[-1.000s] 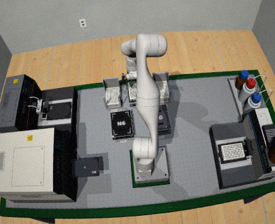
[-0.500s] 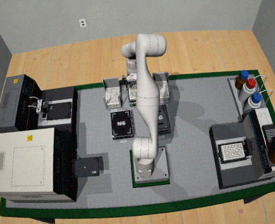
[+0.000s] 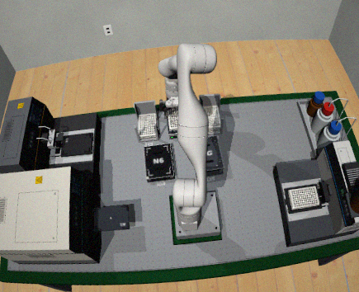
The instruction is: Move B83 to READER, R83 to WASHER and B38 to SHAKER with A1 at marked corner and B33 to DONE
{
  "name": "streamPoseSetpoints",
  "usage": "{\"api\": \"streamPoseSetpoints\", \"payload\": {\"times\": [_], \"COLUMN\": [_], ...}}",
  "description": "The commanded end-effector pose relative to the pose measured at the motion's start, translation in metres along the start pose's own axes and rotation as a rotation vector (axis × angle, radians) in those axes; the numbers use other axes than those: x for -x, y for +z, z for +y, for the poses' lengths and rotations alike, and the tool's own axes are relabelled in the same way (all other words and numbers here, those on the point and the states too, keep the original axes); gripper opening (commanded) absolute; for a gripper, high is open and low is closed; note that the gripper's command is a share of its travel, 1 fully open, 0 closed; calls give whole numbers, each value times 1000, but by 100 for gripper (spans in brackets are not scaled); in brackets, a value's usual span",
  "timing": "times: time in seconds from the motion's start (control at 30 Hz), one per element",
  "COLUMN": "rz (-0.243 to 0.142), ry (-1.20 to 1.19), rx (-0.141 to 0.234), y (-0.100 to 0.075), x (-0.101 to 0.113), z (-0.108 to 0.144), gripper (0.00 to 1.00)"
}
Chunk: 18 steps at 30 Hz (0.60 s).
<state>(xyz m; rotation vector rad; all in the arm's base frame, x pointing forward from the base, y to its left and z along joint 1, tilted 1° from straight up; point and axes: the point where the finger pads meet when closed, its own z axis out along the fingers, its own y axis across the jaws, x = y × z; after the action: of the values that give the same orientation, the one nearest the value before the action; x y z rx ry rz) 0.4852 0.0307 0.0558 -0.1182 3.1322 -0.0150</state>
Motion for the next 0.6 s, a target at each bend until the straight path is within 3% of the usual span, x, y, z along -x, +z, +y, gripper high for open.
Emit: {"api": "streamPoseSetpoints", "payload": {"times": [0.0, 0.3, 0.57], "rz": [-2, -2, -2], "ry": [0, 0, 0], "rx": [0, 0, 0], "y": [-1, -1, 10], "x": [0, 0, 0], "z": [0, 0, 0], "gripper": [100, 100, 100]}}
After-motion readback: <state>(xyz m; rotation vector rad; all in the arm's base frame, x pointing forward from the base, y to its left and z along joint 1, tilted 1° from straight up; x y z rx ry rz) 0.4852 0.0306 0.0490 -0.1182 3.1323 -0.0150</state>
